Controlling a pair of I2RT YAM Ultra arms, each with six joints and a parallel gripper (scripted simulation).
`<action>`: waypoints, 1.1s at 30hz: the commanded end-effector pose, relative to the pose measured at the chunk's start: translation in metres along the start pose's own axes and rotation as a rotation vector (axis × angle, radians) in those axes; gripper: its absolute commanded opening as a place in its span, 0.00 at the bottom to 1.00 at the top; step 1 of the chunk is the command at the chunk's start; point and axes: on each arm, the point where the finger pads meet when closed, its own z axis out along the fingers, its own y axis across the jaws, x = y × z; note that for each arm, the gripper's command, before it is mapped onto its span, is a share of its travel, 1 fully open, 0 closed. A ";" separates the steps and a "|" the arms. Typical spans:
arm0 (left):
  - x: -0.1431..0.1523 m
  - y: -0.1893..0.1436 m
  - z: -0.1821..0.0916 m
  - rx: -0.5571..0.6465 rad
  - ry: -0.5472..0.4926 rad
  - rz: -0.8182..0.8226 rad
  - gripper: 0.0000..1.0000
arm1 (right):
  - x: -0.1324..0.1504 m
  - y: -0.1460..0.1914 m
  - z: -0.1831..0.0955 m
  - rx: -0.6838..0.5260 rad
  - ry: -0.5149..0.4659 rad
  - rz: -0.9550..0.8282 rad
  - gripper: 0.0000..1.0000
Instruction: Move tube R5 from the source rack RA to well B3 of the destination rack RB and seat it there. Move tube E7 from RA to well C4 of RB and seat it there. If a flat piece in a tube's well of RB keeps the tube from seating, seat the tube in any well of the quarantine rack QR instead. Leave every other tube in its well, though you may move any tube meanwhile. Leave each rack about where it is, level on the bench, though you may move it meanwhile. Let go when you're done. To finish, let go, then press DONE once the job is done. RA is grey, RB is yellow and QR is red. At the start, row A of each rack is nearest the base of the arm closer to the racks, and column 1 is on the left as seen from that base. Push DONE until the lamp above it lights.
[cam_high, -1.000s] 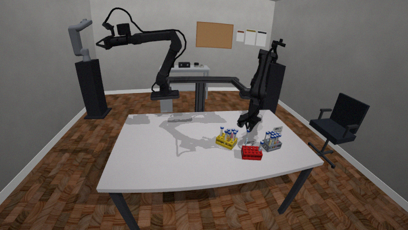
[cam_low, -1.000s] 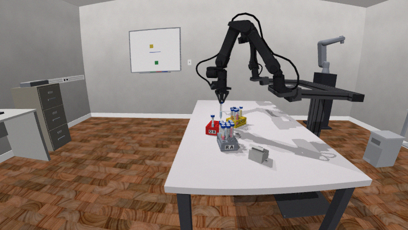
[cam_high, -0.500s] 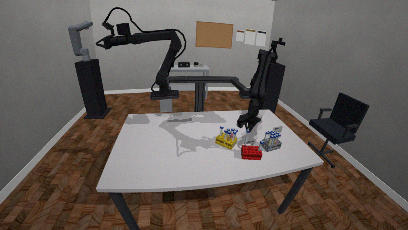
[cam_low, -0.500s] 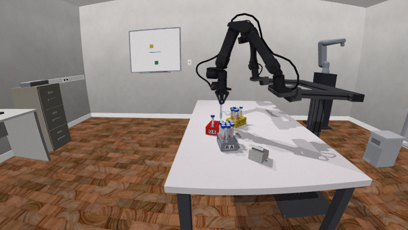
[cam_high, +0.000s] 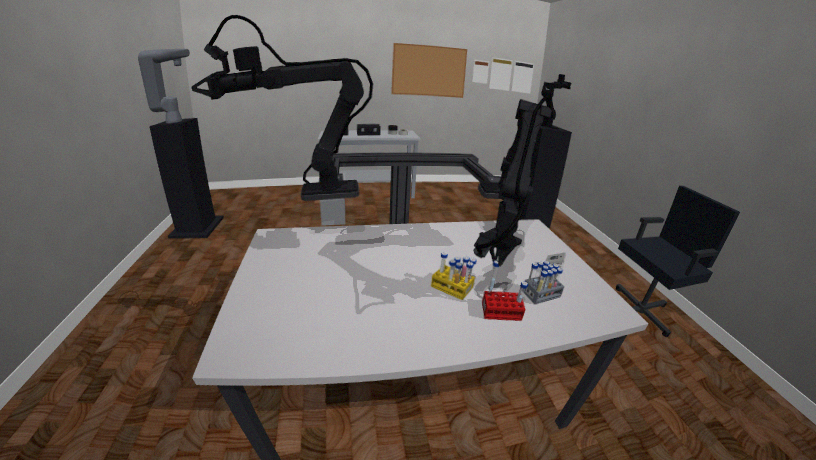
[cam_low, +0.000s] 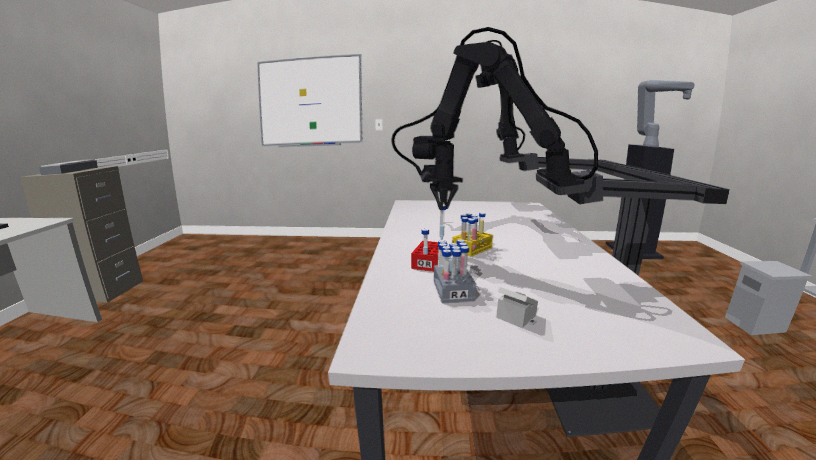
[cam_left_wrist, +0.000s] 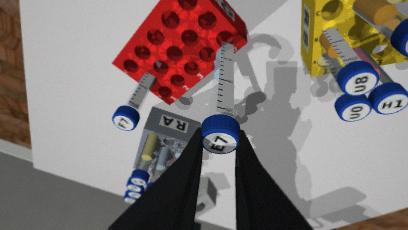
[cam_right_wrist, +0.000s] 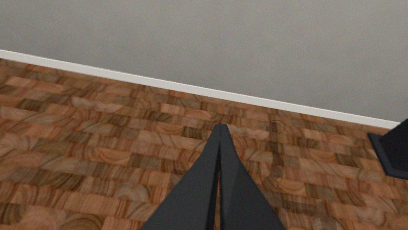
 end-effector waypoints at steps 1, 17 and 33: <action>-0.001 -0.001 0.004 0.007 -0.009 0.003 0.00 | -0.025 -0.008 -0.012 0.022 -0.050 0.008 0.00; 0.001 -0.003 0.008 0.009 -0.007 0.005 0.00 | -0.025 -0.008 -0.012 0.022 -0.050 0.008 0.00; -0.007 0.005 0.009 -0.003 -0.025 0.000 0.00 | -0.025 -0.008 -0.012 0.022 -0.050 0.008 0.00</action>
